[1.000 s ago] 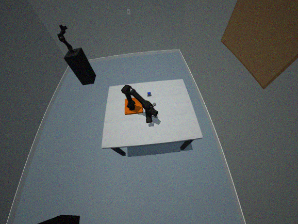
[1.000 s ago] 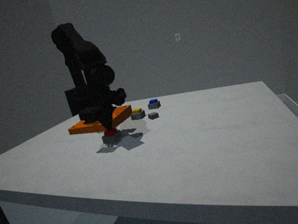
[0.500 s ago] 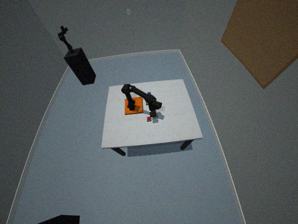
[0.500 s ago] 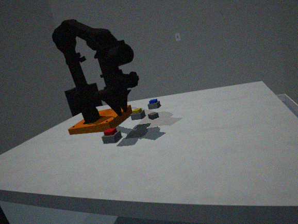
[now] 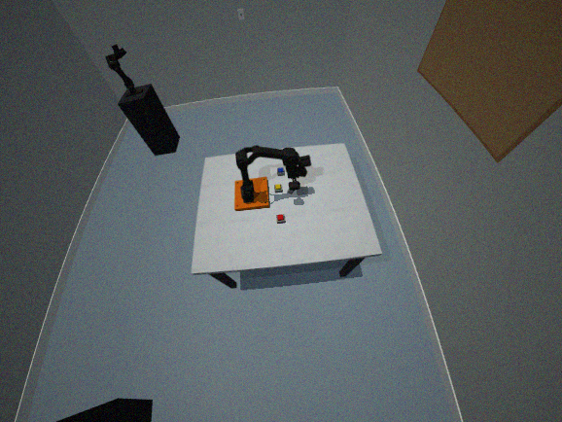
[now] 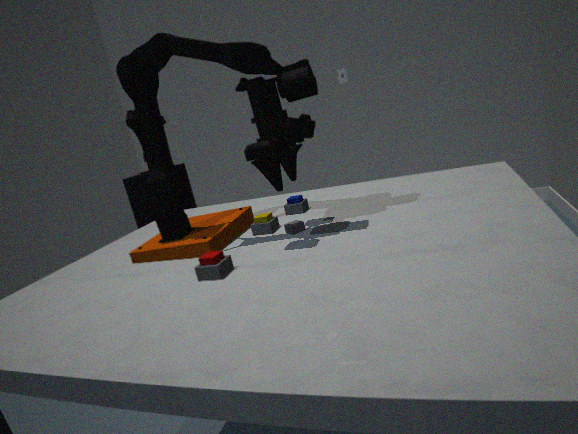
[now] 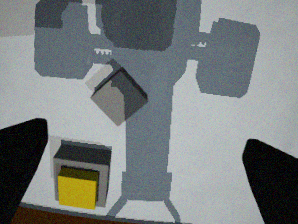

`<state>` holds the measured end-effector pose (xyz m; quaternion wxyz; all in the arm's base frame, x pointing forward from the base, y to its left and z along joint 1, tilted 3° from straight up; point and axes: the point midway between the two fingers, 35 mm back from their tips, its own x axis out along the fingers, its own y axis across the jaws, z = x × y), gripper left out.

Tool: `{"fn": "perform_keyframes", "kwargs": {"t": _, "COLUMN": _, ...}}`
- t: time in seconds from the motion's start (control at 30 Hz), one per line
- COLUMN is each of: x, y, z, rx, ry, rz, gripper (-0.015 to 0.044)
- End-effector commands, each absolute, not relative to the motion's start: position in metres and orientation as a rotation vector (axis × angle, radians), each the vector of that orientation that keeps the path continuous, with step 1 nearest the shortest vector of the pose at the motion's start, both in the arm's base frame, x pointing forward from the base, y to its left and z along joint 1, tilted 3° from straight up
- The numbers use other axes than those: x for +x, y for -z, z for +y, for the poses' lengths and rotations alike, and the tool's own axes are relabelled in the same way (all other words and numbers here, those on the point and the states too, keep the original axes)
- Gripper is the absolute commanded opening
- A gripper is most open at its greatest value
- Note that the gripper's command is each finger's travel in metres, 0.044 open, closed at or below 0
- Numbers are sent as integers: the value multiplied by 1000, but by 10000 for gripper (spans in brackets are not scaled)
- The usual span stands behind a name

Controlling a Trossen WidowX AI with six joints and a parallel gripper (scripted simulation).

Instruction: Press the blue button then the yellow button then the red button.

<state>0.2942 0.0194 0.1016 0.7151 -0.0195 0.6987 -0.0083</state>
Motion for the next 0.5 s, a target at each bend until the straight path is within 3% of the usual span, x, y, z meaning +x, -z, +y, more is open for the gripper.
{"fn": "perform_keyframes", "kwargs": {"t": 0.0, "x": 294, "y": -104, "z": 69, "rx": -30, "ry": 15, "rz": 1566, "gripper": 400}}
{"fn": "perform_keyframes", "kwargs": {"t": 0.47, "x": 248, "y": -117, "z": 205, "rx": -15, "ry": 30, "rz": 1585, "gripper": 400}}
